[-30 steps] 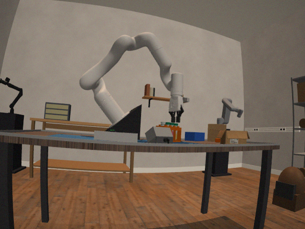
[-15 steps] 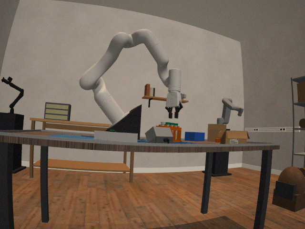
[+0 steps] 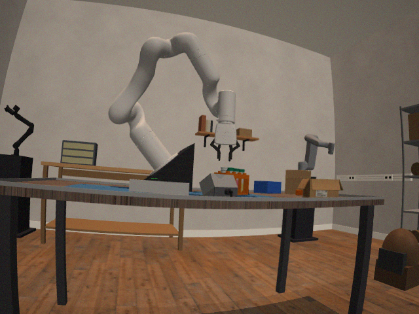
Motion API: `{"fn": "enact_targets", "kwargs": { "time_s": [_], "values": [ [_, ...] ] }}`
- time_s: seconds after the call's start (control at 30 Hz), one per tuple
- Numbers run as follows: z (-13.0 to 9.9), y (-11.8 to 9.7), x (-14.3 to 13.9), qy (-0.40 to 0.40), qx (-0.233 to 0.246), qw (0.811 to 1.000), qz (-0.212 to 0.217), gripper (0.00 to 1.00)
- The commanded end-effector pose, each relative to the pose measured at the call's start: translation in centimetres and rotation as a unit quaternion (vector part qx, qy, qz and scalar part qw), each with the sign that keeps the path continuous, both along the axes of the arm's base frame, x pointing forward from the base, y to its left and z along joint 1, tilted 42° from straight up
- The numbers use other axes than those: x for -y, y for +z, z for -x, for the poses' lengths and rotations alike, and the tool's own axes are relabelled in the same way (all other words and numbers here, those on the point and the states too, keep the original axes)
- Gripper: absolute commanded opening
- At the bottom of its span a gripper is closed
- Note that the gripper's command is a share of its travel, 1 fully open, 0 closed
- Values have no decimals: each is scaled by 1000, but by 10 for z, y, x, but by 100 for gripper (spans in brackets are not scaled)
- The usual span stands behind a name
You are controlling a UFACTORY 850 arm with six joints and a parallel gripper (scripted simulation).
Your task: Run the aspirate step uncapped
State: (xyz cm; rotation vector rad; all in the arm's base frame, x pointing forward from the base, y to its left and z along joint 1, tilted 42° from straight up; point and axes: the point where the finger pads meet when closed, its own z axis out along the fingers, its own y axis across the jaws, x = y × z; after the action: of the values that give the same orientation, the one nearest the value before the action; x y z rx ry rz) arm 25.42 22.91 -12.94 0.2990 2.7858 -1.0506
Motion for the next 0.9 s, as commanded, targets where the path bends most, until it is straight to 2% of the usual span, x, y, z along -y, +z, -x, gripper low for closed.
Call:
{"fn": "enact_targets", "kwargs": {
  "time_s": [0.0, 0.47, 0.53, 0.87],
  "values": [
    [-9, 14, 13, 16, -28, 999, 0, 46],
    [-49, 89, 94, 16, -28, 999, 1, 46],
    [-49, 89, 94, 16, -28, 999, 1, 46],
    [-77, 142, 151, 16, -28, 999, 1, 46]
  ]
}}
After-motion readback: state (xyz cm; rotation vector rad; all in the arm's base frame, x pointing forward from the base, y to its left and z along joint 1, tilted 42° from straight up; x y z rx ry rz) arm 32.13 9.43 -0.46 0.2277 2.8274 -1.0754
